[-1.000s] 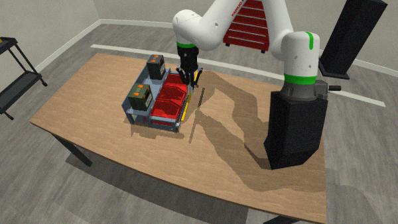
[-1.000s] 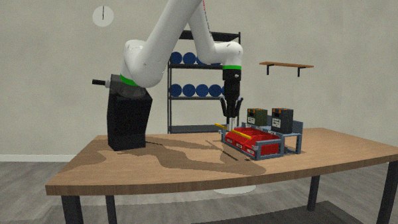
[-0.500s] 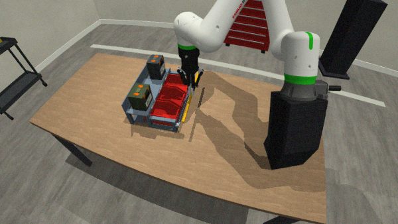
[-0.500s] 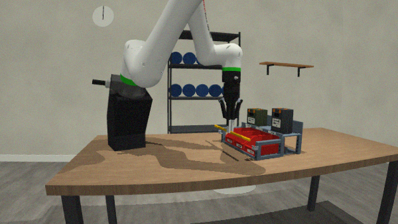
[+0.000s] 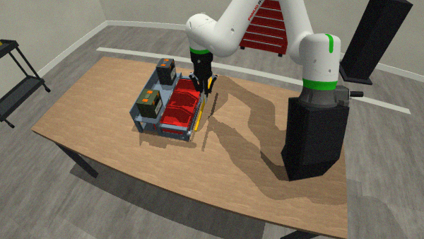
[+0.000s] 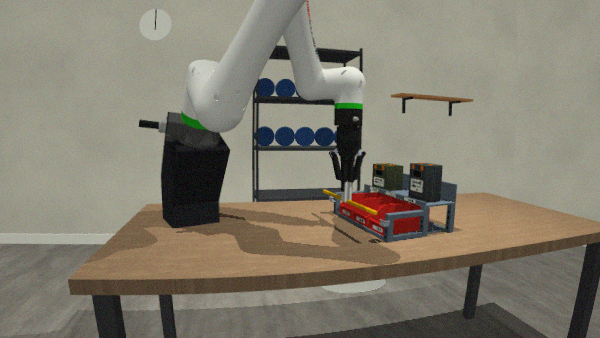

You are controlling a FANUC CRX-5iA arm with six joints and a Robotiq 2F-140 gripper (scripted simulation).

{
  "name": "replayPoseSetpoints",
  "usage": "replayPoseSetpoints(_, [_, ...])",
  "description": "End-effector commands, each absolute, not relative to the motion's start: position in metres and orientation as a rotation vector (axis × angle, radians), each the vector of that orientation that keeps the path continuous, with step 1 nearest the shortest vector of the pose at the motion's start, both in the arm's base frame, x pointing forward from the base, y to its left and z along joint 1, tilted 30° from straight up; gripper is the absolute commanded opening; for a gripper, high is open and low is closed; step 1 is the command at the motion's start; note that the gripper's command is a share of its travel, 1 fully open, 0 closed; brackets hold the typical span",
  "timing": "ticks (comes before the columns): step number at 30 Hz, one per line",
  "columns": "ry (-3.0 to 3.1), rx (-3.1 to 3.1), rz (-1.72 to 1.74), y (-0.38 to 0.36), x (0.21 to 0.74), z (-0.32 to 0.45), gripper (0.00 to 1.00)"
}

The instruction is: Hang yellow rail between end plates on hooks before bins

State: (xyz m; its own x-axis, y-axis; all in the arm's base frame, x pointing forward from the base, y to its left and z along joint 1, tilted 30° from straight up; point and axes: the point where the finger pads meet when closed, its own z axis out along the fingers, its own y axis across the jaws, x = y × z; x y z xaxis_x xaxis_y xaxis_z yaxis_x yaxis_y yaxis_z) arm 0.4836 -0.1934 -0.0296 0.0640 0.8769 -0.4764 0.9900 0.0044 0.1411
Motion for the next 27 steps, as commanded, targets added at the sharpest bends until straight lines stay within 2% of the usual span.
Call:
replayPoseSetpoints(1, [1.856, 1.916, -0.348, -0.193, 0.484, -0.030, 0.00])
replayPoseSetpoints(27, [1.856, 1.916, -0.348, -0.196, 0.495, -0.032, 0.00])
